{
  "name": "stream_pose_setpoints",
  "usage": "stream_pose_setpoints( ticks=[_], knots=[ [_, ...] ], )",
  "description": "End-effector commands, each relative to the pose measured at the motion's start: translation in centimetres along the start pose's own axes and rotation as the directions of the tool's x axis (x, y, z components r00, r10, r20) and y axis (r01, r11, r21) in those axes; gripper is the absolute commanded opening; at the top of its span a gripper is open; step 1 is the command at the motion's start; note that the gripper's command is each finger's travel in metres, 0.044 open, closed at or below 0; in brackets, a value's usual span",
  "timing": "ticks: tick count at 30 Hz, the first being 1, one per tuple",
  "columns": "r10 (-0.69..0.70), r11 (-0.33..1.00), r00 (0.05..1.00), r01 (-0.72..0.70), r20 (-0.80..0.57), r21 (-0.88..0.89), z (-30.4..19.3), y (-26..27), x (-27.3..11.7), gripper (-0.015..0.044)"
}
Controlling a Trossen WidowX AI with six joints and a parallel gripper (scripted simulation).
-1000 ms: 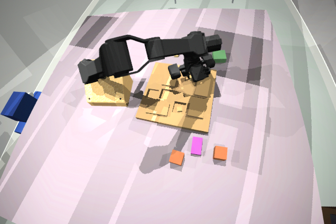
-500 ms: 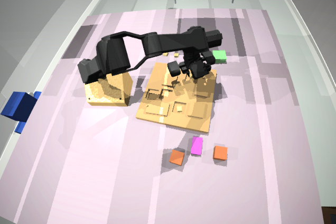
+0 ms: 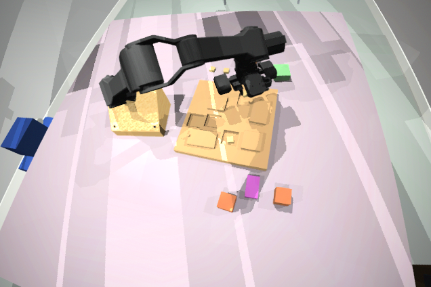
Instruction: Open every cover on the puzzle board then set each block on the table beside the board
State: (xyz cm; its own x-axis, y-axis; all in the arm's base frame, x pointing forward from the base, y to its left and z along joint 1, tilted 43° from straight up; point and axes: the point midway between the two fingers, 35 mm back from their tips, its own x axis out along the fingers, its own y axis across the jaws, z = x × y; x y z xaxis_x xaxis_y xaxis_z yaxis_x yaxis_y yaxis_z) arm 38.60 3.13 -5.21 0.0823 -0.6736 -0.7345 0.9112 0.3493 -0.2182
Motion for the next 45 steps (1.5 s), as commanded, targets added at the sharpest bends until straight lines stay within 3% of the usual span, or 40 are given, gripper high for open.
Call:
stream_pose_setpoints(
  ticks=[1,23,45],
  knots=[
    [-0.001,1.000,1.000,0.001,-0.006,0.008,0.0,0.0,-0.4,0.0080],
    [-0.001,1.000,1.000,0.001,-0.008,0.007,0.1,0.0,-5.4,0.0080],
    [0.006,1.000,0.999,-0.005,-0.036,0.005,7.7,-3.9,-5.7,0.0080]
  ],
)
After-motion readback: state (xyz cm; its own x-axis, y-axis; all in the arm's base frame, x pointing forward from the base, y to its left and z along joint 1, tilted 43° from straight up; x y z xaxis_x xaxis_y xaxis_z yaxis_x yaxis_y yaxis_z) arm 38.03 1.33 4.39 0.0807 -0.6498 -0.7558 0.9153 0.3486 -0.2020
